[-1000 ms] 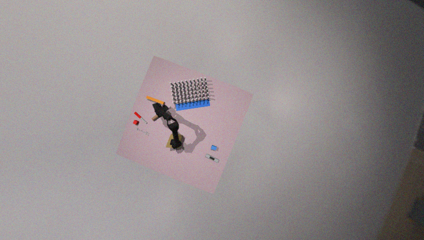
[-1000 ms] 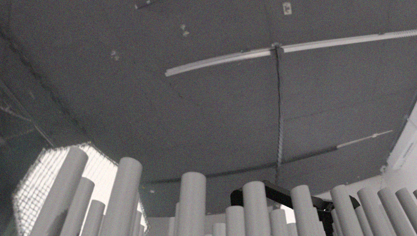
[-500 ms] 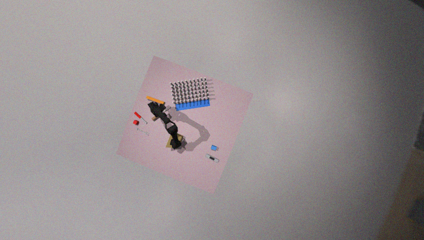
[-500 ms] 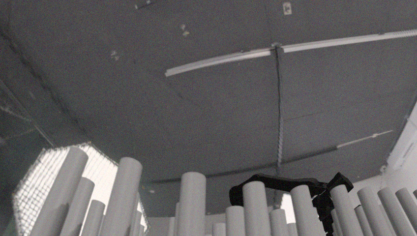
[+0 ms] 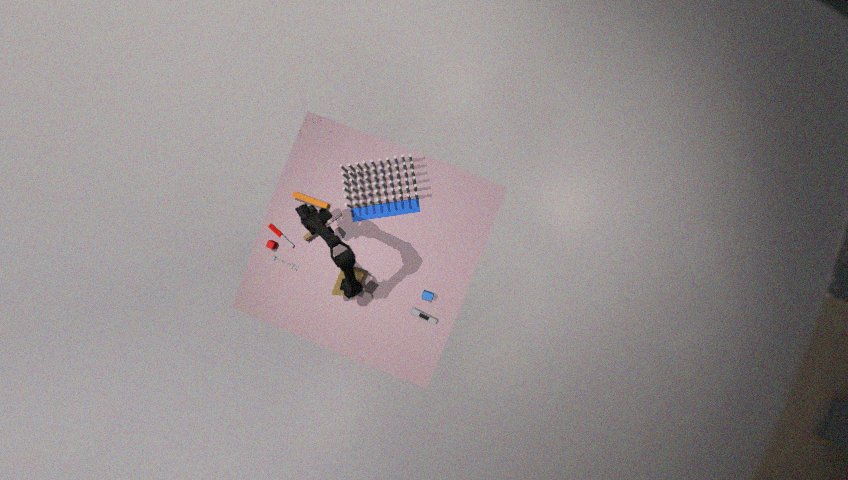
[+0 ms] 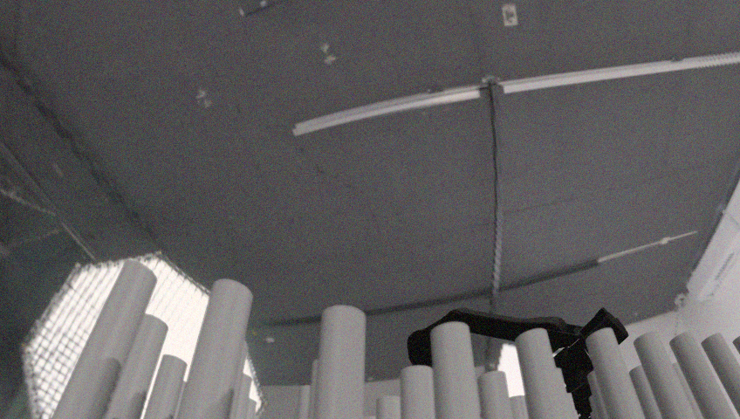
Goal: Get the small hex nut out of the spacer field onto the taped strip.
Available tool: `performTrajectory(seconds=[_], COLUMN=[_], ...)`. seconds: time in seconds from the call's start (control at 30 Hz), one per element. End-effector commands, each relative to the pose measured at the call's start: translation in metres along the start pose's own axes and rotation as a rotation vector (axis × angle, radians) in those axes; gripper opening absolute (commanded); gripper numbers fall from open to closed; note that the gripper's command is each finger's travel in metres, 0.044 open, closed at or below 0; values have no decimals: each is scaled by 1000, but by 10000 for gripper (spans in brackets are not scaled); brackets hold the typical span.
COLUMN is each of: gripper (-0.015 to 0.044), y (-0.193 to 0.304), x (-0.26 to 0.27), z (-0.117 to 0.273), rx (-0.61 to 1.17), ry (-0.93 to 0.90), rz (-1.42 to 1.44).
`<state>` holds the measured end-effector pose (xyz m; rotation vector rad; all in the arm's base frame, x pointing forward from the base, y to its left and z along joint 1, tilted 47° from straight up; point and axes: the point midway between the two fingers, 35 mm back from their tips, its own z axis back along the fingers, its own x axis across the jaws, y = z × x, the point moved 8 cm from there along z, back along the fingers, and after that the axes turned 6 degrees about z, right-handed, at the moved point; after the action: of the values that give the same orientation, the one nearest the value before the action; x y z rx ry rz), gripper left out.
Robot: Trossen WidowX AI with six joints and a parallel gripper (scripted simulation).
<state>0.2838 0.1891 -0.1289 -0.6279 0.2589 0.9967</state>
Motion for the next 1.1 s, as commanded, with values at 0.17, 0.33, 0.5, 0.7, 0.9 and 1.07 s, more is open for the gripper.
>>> performTrajectory(seconds=[0.17, 0.33, 0.5, 0.7, 0.9, 1.07], gripper=[440, 440, 440, 414, 280, 280], y=[42, 125, 164, 164, 164, 164], x=[9, 12, 7, 7, 7, 7], z=[7, 11, 9, 9, 9, 9], rx=[-66, -230, -319, -319, -319, -319], ry=[8, -7, -33, -33, -33, -33], rz=[-2, -6, -11, -11, -11, -11])
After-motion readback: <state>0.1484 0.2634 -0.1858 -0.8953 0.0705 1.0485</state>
